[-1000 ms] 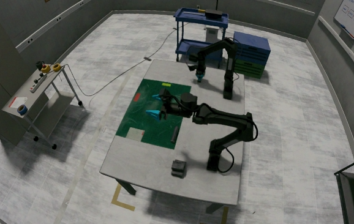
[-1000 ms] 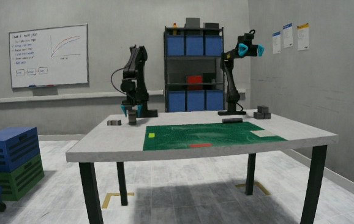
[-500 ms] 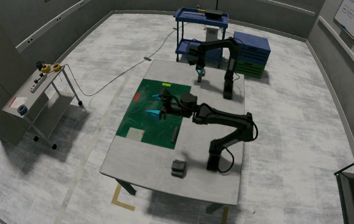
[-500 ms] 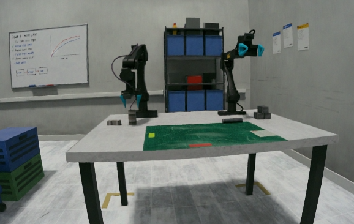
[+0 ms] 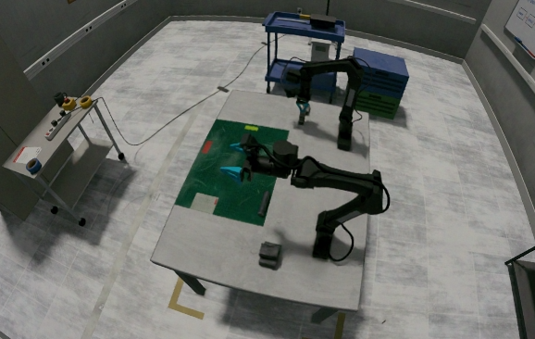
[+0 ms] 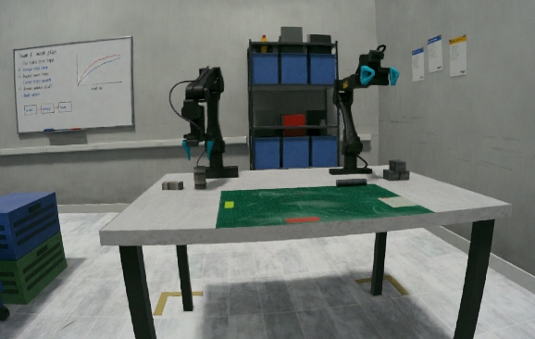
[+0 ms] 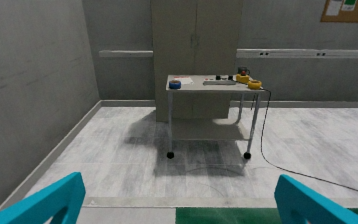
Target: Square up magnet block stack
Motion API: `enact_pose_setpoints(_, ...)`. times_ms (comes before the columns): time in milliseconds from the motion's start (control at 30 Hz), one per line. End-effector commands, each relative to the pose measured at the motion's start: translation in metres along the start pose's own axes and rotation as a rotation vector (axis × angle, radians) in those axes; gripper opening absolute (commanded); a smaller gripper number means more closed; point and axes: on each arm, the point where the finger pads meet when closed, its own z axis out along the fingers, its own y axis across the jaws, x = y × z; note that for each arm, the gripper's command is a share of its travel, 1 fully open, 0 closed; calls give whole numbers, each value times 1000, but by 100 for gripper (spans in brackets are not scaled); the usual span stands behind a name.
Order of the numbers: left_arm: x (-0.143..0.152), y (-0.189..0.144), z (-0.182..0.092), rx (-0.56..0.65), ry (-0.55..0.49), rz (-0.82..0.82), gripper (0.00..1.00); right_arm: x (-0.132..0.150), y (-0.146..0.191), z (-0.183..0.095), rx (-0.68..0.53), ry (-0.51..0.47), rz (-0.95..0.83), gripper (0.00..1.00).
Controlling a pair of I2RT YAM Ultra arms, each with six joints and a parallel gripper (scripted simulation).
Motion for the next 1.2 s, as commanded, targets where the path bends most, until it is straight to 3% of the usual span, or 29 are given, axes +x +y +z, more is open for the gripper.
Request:
enact_pose_setpoints(0, -16, -3, -8, 2, -22, 8, 100, -31, 0, -21, 24, -165, 2, 77)
enact_pose_setpoints(67, -14, -4, -6, 3, -17, 9, 100, -41, 4, -19, 26, -237, -1, 77)
enact_pose_setpoints(133, -10, -4, -4, 5, -8, 9, 100, -68, 7, -37, 31, -388, -4, 77)
enact_pose_setpoints(200, -10, -4, -4, 5, -8, 9, 100, -68, 7, -37, 31, -388, -4, 77)
enact_pose_setpoints(267, -8, -4, -3, 5, -4, 9, 100, -85, 7, -50, 50, -491, 0, 77)
enact_pose_setpoints(600, 3, -5, -2, 7, 14, 10, 100, -137, 31, -161, 33, -1007, -20, 77)
enact_pose_setpoints(700, 8, -5, 1, 7, 25, 10, 100, -142, 38, -202, 17, -1161, -25, 77)
enact_pose_setpoints(767, 8, -5, 1, 7, 25, 10, 100, -142, 38, -202, 17, -1161, -25, 77)
enact_pose_setpoints(800, 1, -3, -1, 3, 10, 9, 100, -146, 41, -206, 11, -1187, -26, 77)
enact_pose_setpoints(867, 15, -5, 4, 7, 41, 10, 100, -142, 46, -232, -1, -1283, -32, 77)
enact_pose_setpoints(967, -16, -5, -6, 6, -32, 9, 100, -138, 53, -270, -24, -1421, -35, 77)
enact_pose_setpoints(1067, -20, -3, -10, 1, -45, 9, 100, -129, 59, -310, -51, -1560, -38, 77)
enact_pose_setpoints(1167, -11, -4, 1, 1, -22, 9, 100, -132, 64, -298, -62, -1547, -40, 77)
